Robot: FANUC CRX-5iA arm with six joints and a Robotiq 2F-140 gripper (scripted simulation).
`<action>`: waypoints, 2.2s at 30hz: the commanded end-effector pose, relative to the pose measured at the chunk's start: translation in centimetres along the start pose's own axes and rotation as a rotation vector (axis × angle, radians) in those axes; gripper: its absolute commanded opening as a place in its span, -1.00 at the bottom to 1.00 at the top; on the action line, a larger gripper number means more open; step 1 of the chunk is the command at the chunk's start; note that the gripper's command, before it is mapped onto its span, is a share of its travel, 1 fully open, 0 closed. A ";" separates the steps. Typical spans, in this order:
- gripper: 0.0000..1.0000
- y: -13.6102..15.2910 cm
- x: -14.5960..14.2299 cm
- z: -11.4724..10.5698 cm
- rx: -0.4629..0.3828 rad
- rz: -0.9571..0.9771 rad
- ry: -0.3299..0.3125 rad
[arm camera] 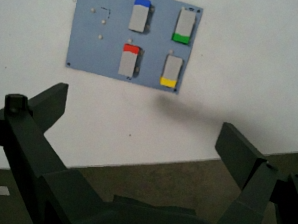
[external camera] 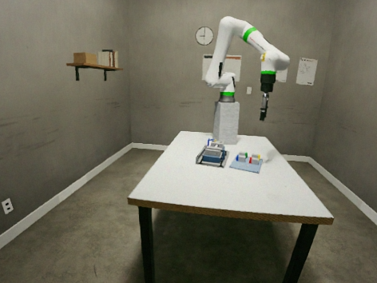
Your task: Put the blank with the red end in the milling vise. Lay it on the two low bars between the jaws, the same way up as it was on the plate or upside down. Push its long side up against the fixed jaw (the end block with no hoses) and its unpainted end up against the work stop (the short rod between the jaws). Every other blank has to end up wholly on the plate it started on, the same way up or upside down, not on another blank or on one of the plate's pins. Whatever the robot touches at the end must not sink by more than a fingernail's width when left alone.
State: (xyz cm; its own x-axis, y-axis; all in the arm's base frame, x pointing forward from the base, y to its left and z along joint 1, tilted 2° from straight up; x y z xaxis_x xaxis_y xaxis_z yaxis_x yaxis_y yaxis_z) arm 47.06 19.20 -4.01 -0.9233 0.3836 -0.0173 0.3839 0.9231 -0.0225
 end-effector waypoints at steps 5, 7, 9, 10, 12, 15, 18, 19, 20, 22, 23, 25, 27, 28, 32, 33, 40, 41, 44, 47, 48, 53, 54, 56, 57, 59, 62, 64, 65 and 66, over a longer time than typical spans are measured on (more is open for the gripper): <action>1.00 -0.3 -0.1 -0.1 -0.001 0.000 -0.001; 1.00 -0.4 -0.1 -0.1 -0.001 0.000 -0.001; 1.00 -0.5 -0.1 -0.1 -0.001 0.000 -0.001; 1.00 -0.5 -0.1 -0.1 -0.001 0.000 -0.001; 1.00 -0.5 -0.1 -0.1 -0.001 0.000 -0.001; 1.00 -0.6 -0.1 -0.1 -0.001 0.000 -0.001; 1.00 -0.7 -0.1 -0.1 -0.001 0.000 -0.001; 1.00 -0.7 -0.1 -0.1 -0.001 0.000 -0.001; 1.00 -0.7 -0.1 -0.1 -0.001 0.000 -0.001; 1.00 -0.8 -0.1 -0.1 -0.001 0.000 -0.001; 1.00 -0.8 -0.1 -0.1 -0.001 0.000 -0.001; 1.00 -0.9 -0.1 -0.1 -0.001 0.000 -0.001; 1.00 -0.9 -0.1 -0.1 -0.001 0.000 -0.001; 1.00 -0.9 -0.1 -0.1 -0.001 0.000 -0.001; 1.00 -0.9 -0.1 -0.1 -0.001 0.000 -0.001; 1.00 -0.9 -0.1 -0.1 -0.001 0.000 -0.001; 1.00 -1.0 -0.1 -0.1 -0.001 0.000 -0.001; 1.00 -1.1 -0.1 -0.1 -0.001 0.000 -0.001; 1.00 -1.1 -0.1 -0.1 -0.001 0.000 -0.001; 1.00 -1.1 -0.1 -0.1 -0.001 0.000 -0.001; 1.00 -1.1 -0.1 -0.1 -0.001 0.000 -0.001; 1.00 -1.1 -0.1 -0.1 -0.001 0.000 -0.001; 1.00 -1.1 -0.1 -0.1 -0.001 0.000 -0.001; 1.00 -1.1 -0.1 -0.1 -0.001 0.000 -0.001; 1.00 -1.1 -0.1 -0.1 -0.001 0.000 -0.001; 1.00 -1.1 -0.1 -0.1 -0.001 0.000 -0.001; 1.00 -1.1 -0.1 -0.1 -0.001 0.000 -0.001; 1.00 -1.1 -0.1 -0.1 -0.001 0.000 -0.001; 1.00 -1.1 -0.1 -0.1 -0.001 0.000 -0.001; 1.00 -1.1 -0.1 -0.1 -0.001 0.000 -0.001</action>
State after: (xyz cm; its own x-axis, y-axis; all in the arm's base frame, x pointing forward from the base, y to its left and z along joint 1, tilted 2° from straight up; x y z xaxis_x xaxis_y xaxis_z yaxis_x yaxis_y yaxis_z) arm 46.65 18.16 -3.99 -0.9234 0.3835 -0.0174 0.3838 0.9231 -0.0225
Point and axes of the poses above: the point where the finger pads meet when closed, its own z axis out along the fingers, its own x axis across the jaws, y = z × x, the point moved 1 cm from there along -z, back along the fingers, and after that the axes turned 2 degrees about z, right-handed, at the moved point
